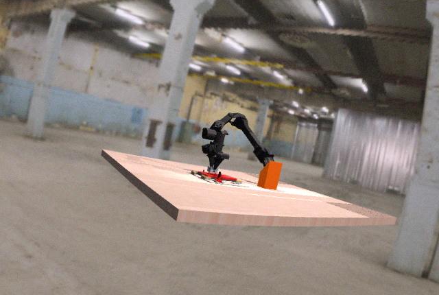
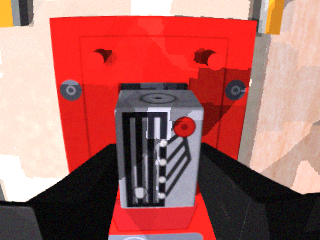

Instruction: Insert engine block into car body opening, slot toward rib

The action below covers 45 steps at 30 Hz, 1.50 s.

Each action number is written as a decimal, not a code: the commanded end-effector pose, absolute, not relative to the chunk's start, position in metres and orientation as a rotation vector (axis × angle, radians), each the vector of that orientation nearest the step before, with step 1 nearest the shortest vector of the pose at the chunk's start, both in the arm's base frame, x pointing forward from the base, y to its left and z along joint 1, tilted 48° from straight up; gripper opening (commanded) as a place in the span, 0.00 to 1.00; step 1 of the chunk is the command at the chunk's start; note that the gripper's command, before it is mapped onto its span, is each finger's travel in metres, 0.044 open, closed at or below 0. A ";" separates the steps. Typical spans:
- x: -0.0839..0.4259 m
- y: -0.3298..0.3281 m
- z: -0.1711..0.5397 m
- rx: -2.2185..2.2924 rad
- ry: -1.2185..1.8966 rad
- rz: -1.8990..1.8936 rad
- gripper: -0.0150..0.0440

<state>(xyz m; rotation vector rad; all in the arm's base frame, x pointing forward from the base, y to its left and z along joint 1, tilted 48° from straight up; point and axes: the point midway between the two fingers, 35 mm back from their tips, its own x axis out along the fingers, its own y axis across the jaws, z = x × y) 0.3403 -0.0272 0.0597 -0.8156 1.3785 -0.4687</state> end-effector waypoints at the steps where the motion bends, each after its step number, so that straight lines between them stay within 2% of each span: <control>1: 0.340 -0.029 0.059 -0.824 1.382 -0.467 0.52; 45: 0.341 -0.037 0.051 -0.824 1.381 -0.468 0.52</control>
